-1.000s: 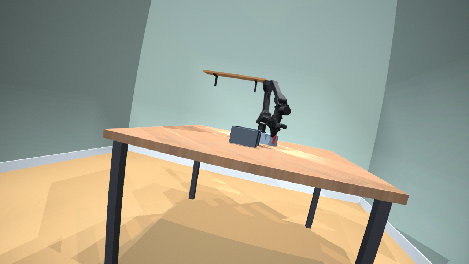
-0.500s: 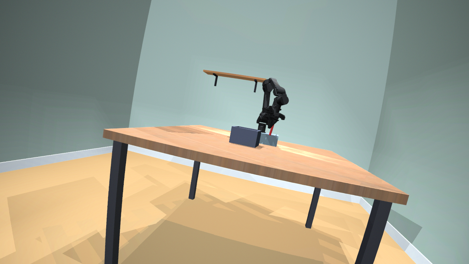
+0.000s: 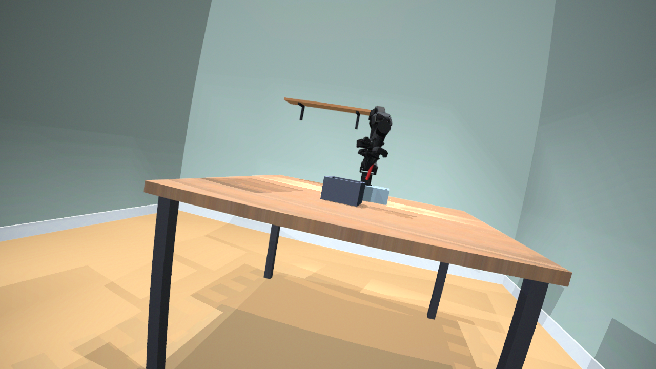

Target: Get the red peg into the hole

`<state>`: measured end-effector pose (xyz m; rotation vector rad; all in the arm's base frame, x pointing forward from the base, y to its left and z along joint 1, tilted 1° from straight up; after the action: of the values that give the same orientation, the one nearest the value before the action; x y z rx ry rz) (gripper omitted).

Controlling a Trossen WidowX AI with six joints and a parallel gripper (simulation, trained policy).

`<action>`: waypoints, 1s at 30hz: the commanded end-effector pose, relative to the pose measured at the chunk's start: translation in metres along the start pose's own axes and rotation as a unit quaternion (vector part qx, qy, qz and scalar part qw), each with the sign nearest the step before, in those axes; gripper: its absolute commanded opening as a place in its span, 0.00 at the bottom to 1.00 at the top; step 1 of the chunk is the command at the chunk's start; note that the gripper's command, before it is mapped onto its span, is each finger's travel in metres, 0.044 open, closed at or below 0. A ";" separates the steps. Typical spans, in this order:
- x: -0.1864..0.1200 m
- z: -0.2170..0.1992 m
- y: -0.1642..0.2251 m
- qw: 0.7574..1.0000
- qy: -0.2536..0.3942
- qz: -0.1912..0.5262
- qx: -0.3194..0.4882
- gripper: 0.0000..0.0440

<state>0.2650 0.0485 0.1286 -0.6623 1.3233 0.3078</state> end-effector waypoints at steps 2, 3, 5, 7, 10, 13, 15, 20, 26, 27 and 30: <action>0.002 -0.001 -0.023 1.000 0.005 -0.004 0.018 0.00; 0.003 -0.001 -0.027 1.000 0.006 -0.004 0.022 0.00; 0.005 -0.002 -0.036 0.999 0.008 -0.004 0.031 0.00; 0.008 -0.002 -0.044 0.999 0.008 -0.004 0.039 0.00; 0.013 -0.004 -0.056 0.999 0.011 -0.004 0.051 0.00; 0.019 -0.006 -0.067 0.998 0.014 -0.003 0.063 0.00; 0.024 -0.007 -0.073 0.997 0.016 0.000 0.070 0.00; 0.036 -0.010 -0.085 0.996 0.022 0.009 0.084 0.01; 0.054 -0.012 -0.093 0.995 0.029 0.026 0.096 0.02; 0.058 -0.012 -0.093 0.994 0.031 0.029 0.097 0.02; 0.069 -0.012 -0.094 0.994 0.037 0.039 0.098 0.01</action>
<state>0.3203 -0.0404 0.0950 -0.4730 1.4231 0.1989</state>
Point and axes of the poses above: the point midway between the two fingers, 35 mm back from their tips, its own x axis out along the fingers, its own z axis across the jaws, y = z × x, the point moved 1 cm from there along -x, back along the fingers
